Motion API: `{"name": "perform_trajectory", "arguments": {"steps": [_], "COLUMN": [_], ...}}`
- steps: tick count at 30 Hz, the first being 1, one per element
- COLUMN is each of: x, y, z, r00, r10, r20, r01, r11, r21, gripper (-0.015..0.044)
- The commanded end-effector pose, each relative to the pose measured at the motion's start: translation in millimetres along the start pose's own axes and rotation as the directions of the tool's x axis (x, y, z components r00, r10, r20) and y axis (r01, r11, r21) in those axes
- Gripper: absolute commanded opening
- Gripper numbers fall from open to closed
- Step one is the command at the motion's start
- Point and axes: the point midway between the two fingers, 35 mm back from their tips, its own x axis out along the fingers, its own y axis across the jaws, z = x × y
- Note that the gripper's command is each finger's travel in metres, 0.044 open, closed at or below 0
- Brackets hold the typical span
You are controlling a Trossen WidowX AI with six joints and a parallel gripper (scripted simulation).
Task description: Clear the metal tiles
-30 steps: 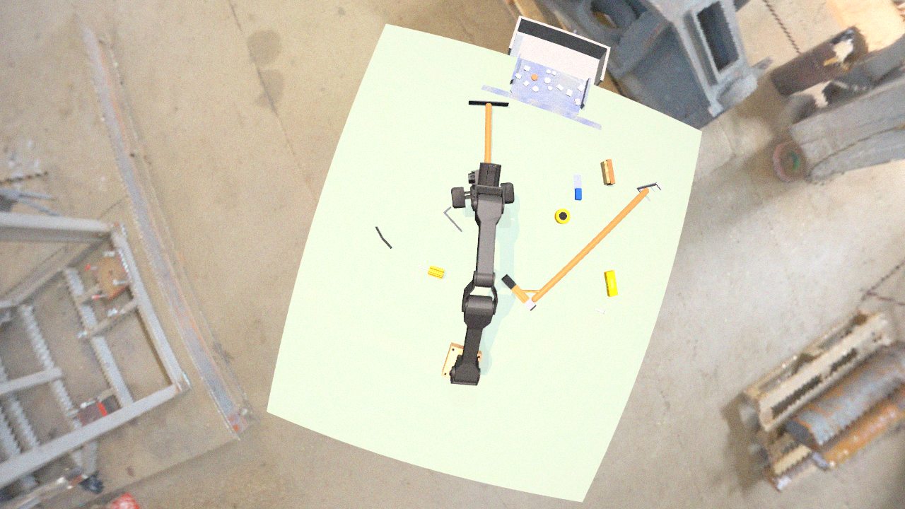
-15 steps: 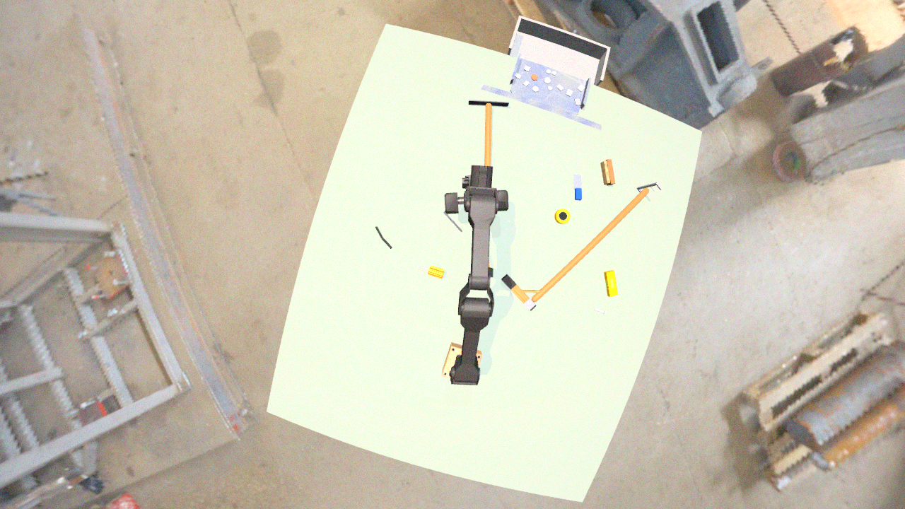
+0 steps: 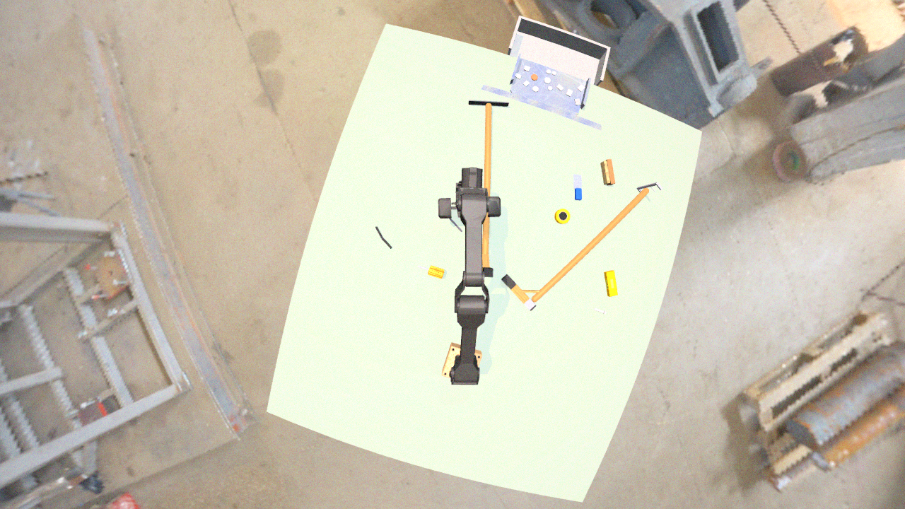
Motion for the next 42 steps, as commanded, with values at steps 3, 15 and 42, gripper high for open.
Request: {"name": "perform_trajectory", "arguments": {"steps": [3,15,42], "x": [15,20,20], "y": [-1,-8,-35], "z": [1,1,0], "r00": [1.0,1.0,1.0], "r10": [-0.005,-0.007,-0.013], "r20": [-0.007,-0.006,-0.001], "r01": [0.005,0.007,0.013], "r11": [1.0,1.0,1.0], "r21": [0.003,0.005,0.013], "gripper": [0.0,0.0,0.0]}}
